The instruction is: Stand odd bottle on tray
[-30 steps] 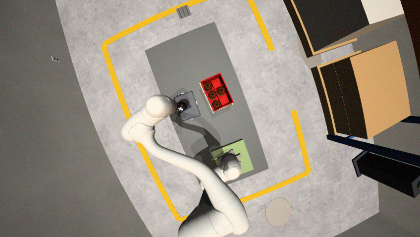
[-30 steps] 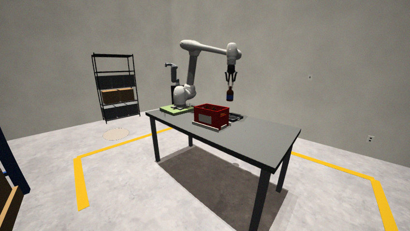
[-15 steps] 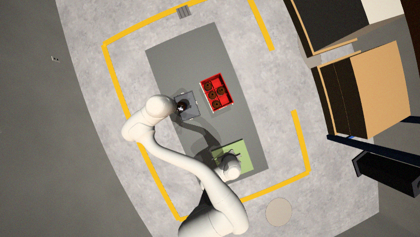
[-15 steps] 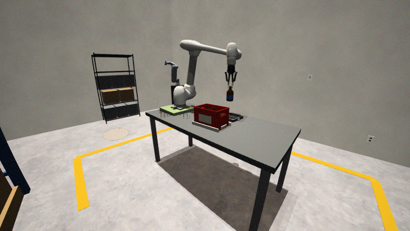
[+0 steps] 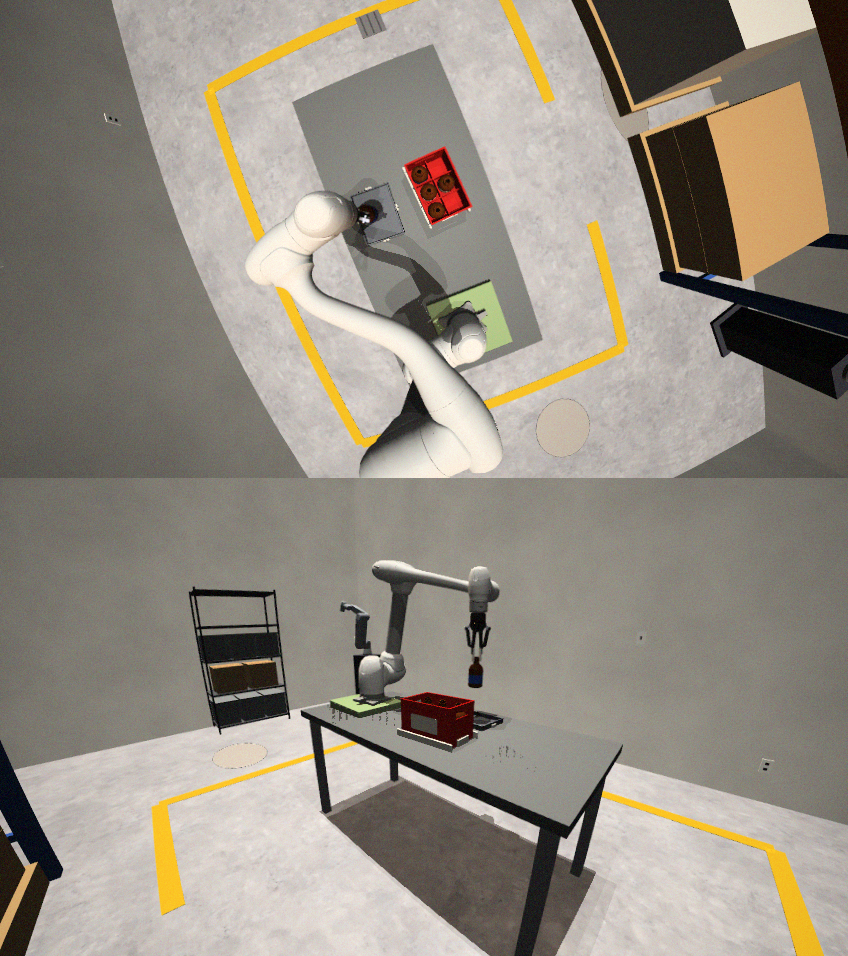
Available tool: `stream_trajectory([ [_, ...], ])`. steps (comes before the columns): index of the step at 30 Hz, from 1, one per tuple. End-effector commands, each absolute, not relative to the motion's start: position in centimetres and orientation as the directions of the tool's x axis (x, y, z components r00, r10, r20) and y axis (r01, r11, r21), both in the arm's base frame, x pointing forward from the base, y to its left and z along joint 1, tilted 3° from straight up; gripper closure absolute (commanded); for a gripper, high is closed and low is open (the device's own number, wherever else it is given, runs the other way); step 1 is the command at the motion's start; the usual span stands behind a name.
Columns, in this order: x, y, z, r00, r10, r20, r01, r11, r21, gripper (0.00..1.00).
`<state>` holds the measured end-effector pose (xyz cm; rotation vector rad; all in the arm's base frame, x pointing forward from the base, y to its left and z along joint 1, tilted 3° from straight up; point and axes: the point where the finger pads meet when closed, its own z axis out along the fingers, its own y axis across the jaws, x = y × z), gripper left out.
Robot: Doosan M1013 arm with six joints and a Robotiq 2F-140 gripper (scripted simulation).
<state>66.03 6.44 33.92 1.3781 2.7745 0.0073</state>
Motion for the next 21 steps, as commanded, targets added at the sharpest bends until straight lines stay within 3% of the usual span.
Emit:
stream_trajectory([
  [1,66.2,6.3,33.4,-0.602,0.798,-0.039,0.797,0.603,0.024,1.00],
  [21,66.3,6.2,30.6,-0.602,0.798,-0.039,0.797,0.603,0.024,1.00],
])
